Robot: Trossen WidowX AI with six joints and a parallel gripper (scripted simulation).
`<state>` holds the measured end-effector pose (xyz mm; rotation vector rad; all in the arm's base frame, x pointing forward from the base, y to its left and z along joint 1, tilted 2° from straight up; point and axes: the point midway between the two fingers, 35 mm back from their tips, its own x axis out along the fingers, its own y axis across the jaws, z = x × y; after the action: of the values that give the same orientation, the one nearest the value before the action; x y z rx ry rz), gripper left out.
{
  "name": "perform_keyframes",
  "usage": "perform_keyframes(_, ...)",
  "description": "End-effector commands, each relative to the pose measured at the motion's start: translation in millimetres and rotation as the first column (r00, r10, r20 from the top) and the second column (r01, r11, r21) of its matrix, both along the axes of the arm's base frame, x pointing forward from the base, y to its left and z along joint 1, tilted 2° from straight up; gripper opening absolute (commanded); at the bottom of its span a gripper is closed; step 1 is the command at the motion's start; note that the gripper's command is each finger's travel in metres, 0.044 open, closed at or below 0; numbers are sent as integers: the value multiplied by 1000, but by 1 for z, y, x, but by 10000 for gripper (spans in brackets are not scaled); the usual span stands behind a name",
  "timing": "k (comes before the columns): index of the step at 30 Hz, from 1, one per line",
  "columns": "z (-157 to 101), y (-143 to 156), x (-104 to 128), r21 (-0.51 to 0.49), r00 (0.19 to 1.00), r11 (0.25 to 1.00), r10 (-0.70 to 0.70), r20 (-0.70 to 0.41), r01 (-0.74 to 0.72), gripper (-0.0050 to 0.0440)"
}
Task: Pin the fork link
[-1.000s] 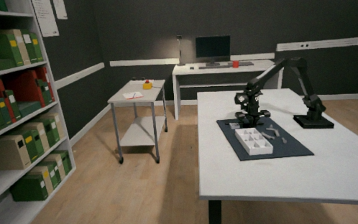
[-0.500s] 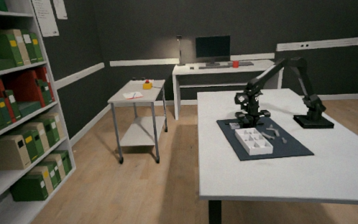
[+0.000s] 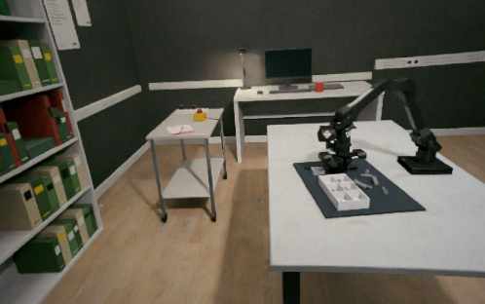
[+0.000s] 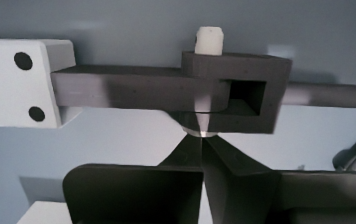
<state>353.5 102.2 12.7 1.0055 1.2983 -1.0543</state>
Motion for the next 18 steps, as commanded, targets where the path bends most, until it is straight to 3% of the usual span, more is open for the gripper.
perform_keyframes(1, 5, -2, 2, 4, 1000, 1000, -4, 15, 4, -50)
perform_keyframes(18, 4, 6, 1, 4, 1000, 1000, -3, 14, 3, -50)
